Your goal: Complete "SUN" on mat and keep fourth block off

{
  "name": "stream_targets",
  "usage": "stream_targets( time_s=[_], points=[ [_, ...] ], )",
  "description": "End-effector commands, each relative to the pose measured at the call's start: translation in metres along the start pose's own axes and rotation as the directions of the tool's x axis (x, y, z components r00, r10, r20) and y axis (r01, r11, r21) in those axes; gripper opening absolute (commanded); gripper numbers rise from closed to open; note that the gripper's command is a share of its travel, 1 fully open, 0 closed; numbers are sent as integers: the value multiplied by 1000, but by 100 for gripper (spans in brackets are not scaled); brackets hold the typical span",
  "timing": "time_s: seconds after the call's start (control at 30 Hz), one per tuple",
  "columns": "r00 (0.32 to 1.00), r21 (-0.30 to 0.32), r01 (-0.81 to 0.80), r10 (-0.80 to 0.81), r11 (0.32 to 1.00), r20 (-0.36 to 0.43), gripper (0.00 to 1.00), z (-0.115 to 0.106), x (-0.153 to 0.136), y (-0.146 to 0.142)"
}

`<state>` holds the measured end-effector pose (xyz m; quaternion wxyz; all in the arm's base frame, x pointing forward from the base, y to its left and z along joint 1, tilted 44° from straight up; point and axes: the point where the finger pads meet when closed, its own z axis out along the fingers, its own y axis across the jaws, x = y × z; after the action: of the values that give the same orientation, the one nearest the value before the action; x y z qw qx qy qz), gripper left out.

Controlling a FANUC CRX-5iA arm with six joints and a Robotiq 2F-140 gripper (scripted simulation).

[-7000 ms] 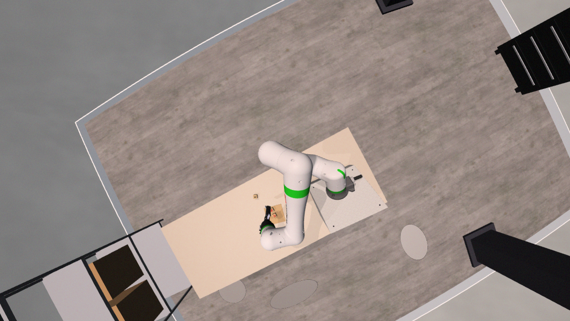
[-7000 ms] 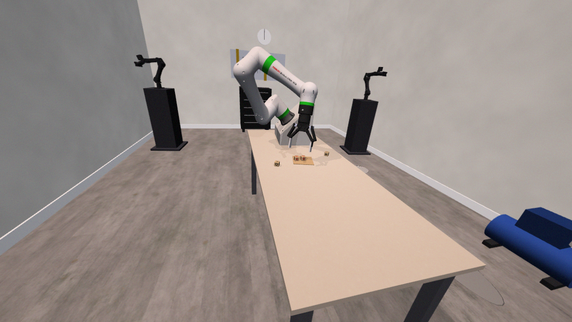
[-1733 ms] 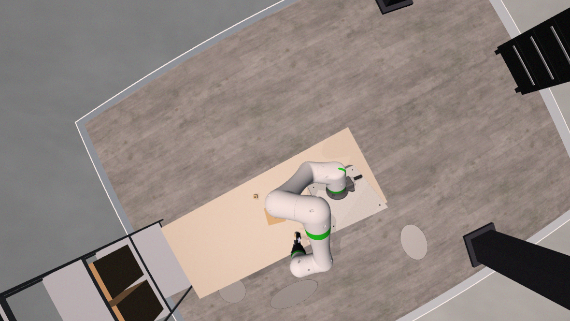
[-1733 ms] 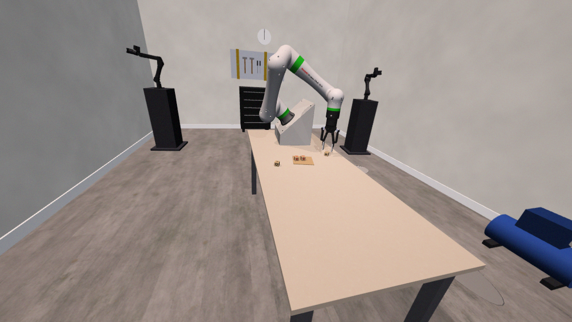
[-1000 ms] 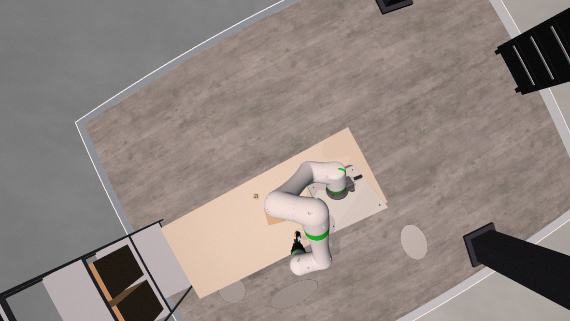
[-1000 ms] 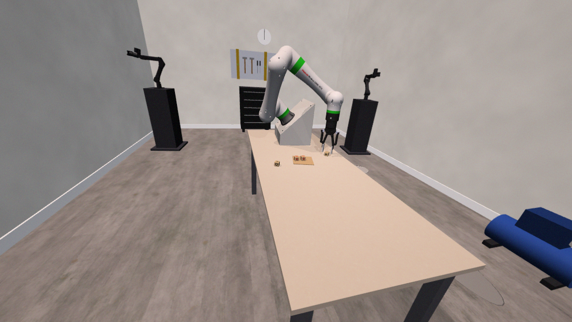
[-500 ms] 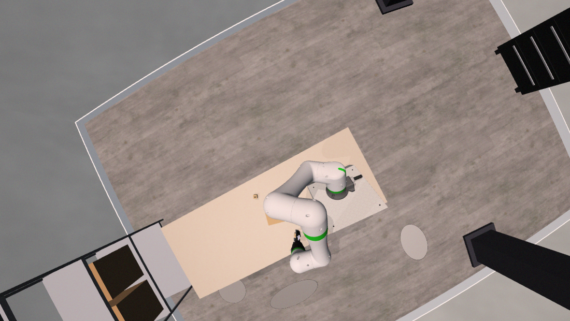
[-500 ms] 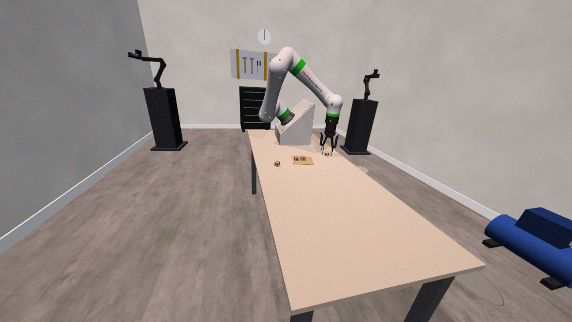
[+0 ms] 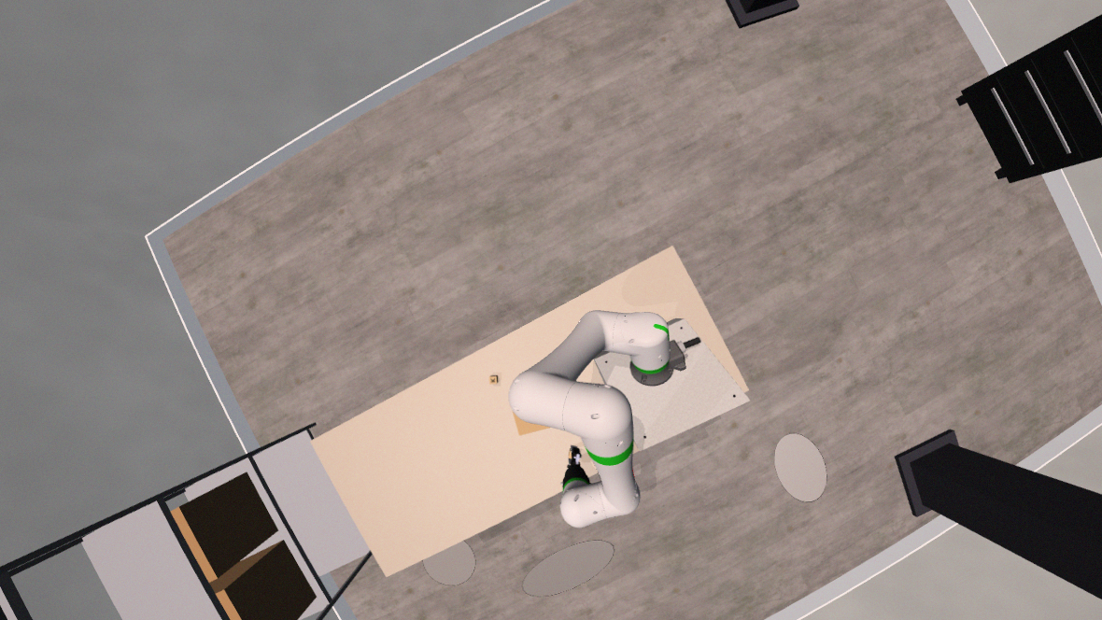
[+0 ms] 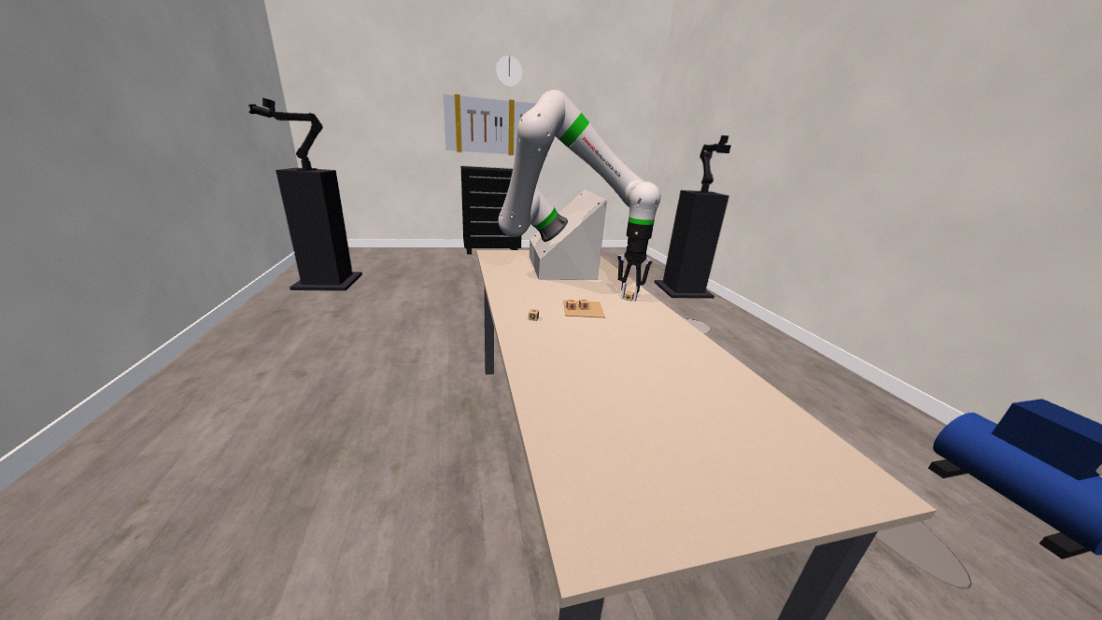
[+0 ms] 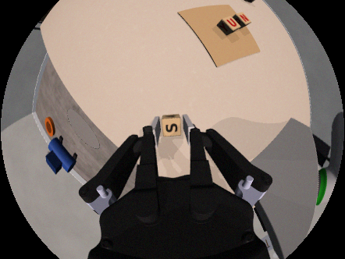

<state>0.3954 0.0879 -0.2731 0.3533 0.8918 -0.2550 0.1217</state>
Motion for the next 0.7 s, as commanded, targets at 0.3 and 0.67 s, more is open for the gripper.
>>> stream_targets(
  time_s=[0.3, 0.67],
  points=[
    [1000, 0, 0, 0, 1000, 0, 28, 0, 0, 0],
    [1000, 0, 0, 0, 1000, 0, 16, 0, 0, 0]
  ],
)
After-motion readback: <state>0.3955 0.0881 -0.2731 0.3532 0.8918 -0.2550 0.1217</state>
